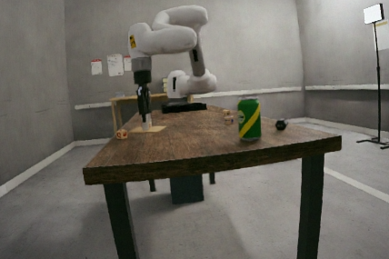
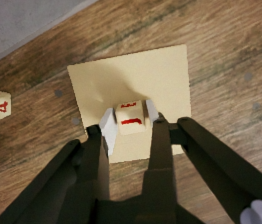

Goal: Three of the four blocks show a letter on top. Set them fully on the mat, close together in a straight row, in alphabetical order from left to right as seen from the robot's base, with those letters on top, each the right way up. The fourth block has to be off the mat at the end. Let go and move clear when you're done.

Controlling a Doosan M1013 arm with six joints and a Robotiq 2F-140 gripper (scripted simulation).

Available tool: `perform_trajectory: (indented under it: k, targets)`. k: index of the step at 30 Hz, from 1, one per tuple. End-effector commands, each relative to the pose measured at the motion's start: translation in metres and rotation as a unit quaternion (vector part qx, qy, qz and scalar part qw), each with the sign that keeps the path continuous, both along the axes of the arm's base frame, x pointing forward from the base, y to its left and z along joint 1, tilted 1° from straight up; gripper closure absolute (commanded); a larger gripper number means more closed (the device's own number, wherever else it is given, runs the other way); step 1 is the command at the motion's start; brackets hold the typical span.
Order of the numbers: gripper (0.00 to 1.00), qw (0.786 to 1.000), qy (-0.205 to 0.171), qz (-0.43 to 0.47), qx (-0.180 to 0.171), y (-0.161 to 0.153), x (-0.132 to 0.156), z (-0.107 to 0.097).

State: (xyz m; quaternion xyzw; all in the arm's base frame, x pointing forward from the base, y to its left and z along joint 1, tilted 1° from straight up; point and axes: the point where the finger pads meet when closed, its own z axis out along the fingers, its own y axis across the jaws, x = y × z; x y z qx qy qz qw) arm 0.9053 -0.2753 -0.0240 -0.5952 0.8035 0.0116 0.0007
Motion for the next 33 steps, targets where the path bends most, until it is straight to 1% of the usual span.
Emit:
perform_trajectory:
  k: [1, 6, 10, 14, 21, 23, 28, 33]
  targets:
    - [0.65, 1.0, -0.001, 0.0, 0.0, 0.0, 0.001, 0.002]
    - [0.65, 1.0, -0.001, 0.0, 0.0, 0.0, 0.001, 0.002]
    - [0.65, 1.0, -0.001, 0.0, 0.0, 0.0, 0.001, 0.009]
    - [0.65, 1.0, -0.001, 0.0, 0.0, -0.001, 0.001, 0.025]
    - [0.65, 1.0, -0.001, 0.0, 0.0, -0.001, 0.001, 0.063]
    - [0.65, 1.0, -0.001, 0.0, 0.0, -0.001, 0.001, 0.063]
    - [0.65, 1.0, -0.001, 0.0, 0.0, -0.002, 0.001, 0.084]
    - [0.65, 1.0, -0.001, 0.0, 0.0, -0.002, 0.002, 0.091]
